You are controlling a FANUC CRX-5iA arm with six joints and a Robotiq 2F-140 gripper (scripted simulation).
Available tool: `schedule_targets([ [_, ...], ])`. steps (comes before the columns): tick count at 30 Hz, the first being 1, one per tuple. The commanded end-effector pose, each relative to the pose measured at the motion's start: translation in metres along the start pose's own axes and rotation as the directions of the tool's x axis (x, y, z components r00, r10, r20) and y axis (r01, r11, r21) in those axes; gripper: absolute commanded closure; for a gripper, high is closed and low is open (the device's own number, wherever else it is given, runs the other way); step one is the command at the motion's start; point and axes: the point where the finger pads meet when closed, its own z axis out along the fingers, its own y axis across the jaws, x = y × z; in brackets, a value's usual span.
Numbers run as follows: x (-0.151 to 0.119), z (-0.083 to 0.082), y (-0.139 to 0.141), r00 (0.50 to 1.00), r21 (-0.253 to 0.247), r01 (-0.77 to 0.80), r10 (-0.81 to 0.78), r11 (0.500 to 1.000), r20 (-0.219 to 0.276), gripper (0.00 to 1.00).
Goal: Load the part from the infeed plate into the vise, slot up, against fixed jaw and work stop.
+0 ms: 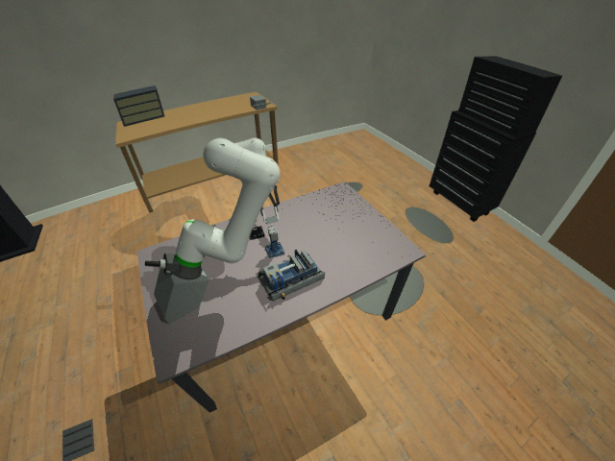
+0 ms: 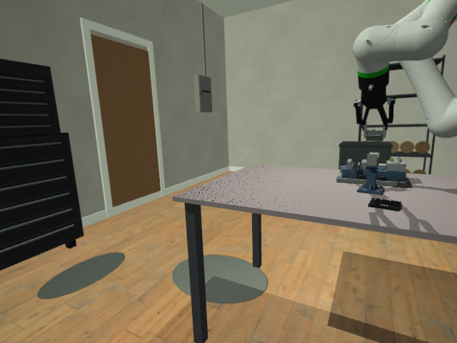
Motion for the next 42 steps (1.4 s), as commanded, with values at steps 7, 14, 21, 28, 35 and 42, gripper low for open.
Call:
schedule_targets([
  [7,-0.0014,-0.0001,-0.0001,0.998,0.0,0.0,0.0,1.0,-0.056,1.0],
  [14,-0.0025,-0.0001,-0.0001,0.995,0.0,0.0,0.0,1.0,-0.095,1.0],
  [21,-0.0029,0.0,-0.0001,0.993,0.0,0.0,0.0,1.0,-0.114,1.0],
  [28,-0.0033,0.0,-0.0001,0.992,0.0,0.0,0.0,1.0,-0.129,1.0],
  [35,-0.0035,0.0,-0.0001,0.991,0.0,0.0,0.0,1.0,-0.134,1.0],
  [42,-0.0035,0.0,-0.0001,0.991,0.0,0.0,0.0,1.0,-0.134,1.0],
])
